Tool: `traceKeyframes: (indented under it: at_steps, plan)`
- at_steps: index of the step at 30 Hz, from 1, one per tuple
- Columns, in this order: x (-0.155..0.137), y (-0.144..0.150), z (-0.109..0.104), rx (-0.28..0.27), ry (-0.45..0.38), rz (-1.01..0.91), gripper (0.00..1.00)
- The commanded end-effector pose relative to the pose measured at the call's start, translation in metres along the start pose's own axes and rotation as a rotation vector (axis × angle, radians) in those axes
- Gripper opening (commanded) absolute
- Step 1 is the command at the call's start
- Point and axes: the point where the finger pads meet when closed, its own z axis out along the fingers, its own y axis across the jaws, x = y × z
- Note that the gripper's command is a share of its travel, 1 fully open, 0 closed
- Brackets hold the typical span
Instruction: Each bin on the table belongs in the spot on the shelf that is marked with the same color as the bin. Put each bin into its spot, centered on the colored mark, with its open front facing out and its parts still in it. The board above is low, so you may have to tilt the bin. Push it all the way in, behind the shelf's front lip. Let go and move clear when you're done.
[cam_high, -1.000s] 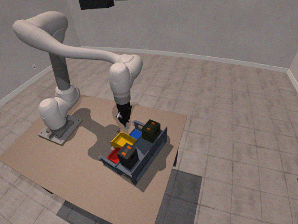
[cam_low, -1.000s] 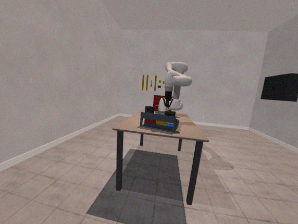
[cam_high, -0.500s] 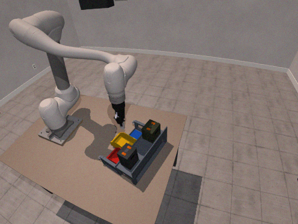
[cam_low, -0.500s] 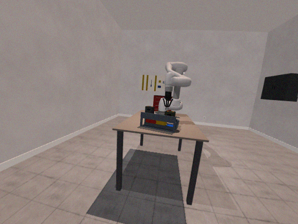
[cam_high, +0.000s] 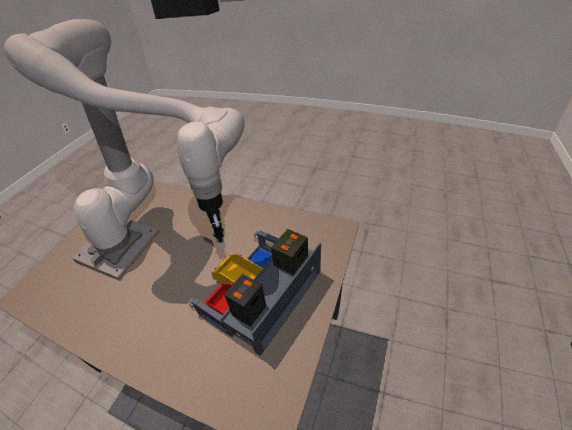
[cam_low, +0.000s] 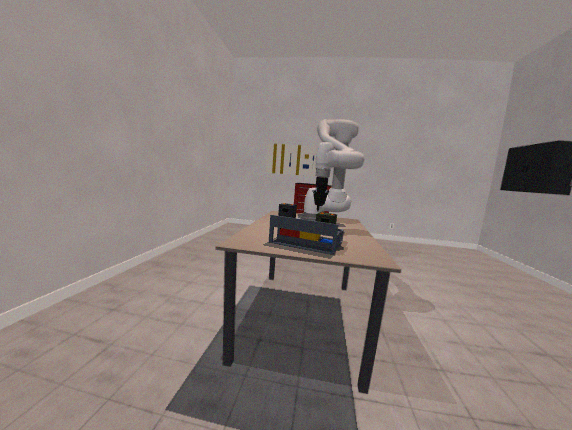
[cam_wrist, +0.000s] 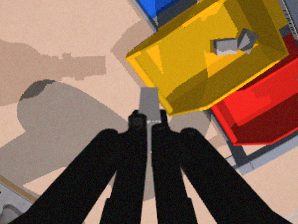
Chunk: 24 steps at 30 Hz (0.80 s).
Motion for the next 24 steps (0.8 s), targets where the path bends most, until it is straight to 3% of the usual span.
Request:
traceKeyframes:
  at_steps: [1,9,24]
  plan:
    - [-0.011,-0.008,0.003,-0.001,0.014,-0.167,0.1]
    - [-0.037,-0.025,0.012,-0.024,0.022,-0.531,0.1]
    - [-0.042,-0.029,0.014,-0.029,0.022,-0.605,0.1]
